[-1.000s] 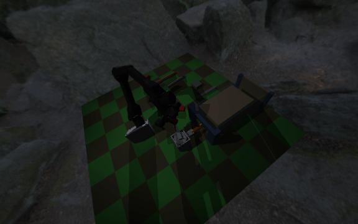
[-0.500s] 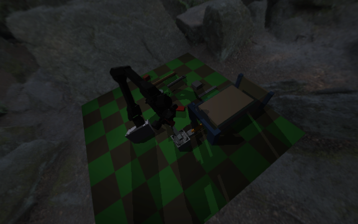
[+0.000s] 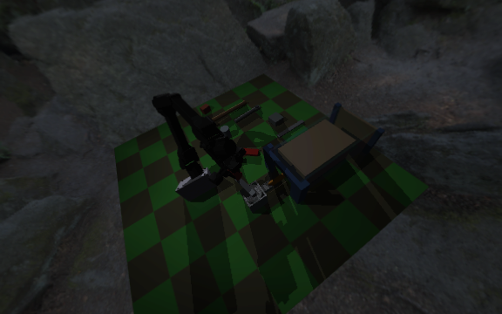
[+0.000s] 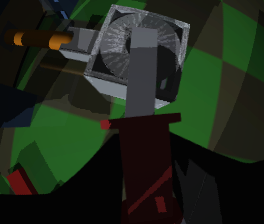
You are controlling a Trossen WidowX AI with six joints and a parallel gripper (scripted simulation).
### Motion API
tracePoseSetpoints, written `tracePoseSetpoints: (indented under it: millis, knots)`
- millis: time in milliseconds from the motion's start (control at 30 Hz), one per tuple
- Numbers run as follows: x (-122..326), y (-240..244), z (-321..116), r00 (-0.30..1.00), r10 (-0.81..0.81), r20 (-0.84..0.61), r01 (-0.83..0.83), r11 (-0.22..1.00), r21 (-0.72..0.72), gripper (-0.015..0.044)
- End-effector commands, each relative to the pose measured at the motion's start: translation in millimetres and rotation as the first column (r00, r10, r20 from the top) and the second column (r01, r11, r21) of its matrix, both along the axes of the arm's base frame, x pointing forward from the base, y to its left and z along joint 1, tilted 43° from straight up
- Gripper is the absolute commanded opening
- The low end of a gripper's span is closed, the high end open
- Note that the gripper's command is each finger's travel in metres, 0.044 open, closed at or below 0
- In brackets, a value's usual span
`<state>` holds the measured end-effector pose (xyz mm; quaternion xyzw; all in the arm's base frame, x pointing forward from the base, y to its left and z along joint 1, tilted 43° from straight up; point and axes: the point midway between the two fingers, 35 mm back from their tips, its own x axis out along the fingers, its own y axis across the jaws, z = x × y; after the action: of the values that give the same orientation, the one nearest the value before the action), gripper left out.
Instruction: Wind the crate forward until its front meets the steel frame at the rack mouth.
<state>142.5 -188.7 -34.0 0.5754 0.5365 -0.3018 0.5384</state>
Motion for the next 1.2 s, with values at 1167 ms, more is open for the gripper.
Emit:
tracePoseSetpoints:
  millis: [1167]
  knots:
    - [-60,-22,-28,0.999,-0.012,-0.053,0.011,1.000,-0.007,0.0000]
